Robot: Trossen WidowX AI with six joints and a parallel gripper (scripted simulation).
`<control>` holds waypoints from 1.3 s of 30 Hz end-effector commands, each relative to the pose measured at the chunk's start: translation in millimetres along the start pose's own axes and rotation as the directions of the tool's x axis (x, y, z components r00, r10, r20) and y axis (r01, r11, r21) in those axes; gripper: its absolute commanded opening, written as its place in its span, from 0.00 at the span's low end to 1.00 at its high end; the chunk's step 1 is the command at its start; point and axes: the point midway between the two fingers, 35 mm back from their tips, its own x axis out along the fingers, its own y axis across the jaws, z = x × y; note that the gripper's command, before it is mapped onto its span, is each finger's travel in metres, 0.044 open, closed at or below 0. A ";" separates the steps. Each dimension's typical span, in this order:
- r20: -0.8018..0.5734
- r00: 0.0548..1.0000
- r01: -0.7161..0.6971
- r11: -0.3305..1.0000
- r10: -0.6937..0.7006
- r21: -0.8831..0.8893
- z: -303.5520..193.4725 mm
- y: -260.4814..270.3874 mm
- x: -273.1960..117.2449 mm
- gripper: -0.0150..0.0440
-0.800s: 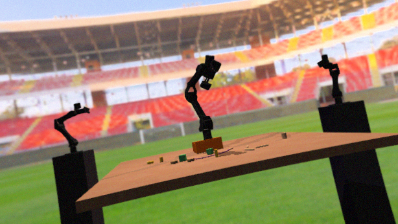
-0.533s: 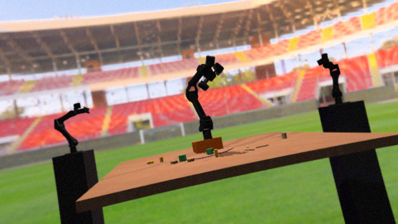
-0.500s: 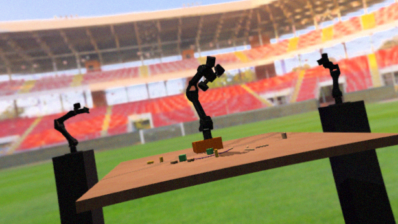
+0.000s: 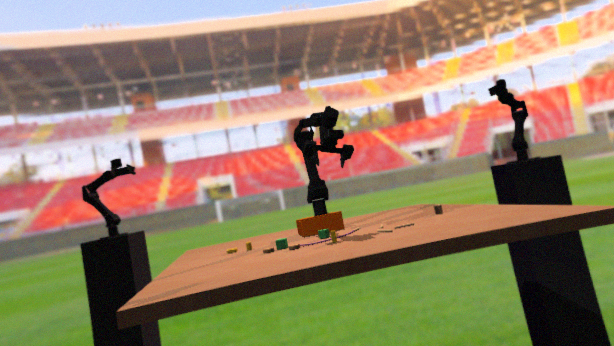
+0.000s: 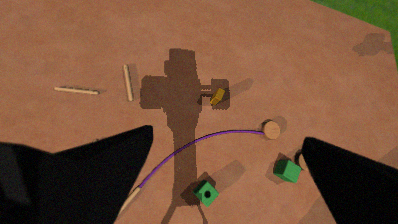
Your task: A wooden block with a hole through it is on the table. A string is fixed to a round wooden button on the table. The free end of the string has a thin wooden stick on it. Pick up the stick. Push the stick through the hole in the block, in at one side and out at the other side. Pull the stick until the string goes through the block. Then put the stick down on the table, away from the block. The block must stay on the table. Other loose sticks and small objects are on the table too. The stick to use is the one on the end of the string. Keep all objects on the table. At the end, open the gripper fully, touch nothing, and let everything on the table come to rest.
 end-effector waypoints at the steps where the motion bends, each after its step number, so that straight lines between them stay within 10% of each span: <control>1: -0.208 0.976 -0.145 0.904 0.064 -0.402 -42.8 -1.4 59.4 1.00; 17: -0.548 0.799 -0.595 0.194 0.247 -0.780 -152.6 -4.6 140.0 1.00; 33: -0.548 0.799 -0.596 0.210 0.247 -0.775 -152.5 -4.7 139.9 1.00; 39: -0.547 0.800 -0.554 0.655 0.247 -0.513 -151.8 -6.8 137.8 1.00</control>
